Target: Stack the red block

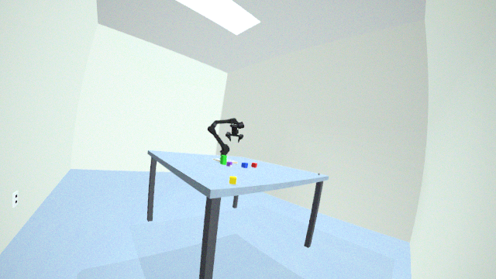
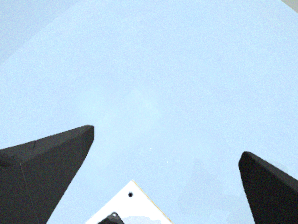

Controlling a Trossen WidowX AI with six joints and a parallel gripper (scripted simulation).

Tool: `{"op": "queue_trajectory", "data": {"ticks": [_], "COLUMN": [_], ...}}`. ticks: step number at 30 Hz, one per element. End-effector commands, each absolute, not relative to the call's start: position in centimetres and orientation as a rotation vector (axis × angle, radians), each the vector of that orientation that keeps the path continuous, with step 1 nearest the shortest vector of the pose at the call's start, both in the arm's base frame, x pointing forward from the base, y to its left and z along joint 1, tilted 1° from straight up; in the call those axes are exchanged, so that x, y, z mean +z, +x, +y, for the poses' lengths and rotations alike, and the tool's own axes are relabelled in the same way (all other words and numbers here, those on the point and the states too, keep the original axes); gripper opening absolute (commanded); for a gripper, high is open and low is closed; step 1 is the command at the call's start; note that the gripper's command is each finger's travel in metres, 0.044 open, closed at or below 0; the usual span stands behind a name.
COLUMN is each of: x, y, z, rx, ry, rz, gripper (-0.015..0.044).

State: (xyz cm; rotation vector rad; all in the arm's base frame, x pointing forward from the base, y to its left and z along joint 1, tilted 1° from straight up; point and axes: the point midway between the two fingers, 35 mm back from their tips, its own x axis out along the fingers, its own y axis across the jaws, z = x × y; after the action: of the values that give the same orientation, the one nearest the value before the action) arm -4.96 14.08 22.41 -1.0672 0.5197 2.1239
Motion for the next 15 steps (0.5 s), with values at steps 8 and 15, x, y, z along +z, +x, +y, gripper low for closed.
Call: {"op": "queue_trajectory", "data": {"ticks": [8, 15], "x": [22.8, 22.3], "y": [2.7, 8.6], "z": [19.2, 21.0], "rx": [1.705, 1.446], "ry": [-0.967, -0.869], "rz": [0.838, 0.996], "gripper": [0.044, 0.044]}}
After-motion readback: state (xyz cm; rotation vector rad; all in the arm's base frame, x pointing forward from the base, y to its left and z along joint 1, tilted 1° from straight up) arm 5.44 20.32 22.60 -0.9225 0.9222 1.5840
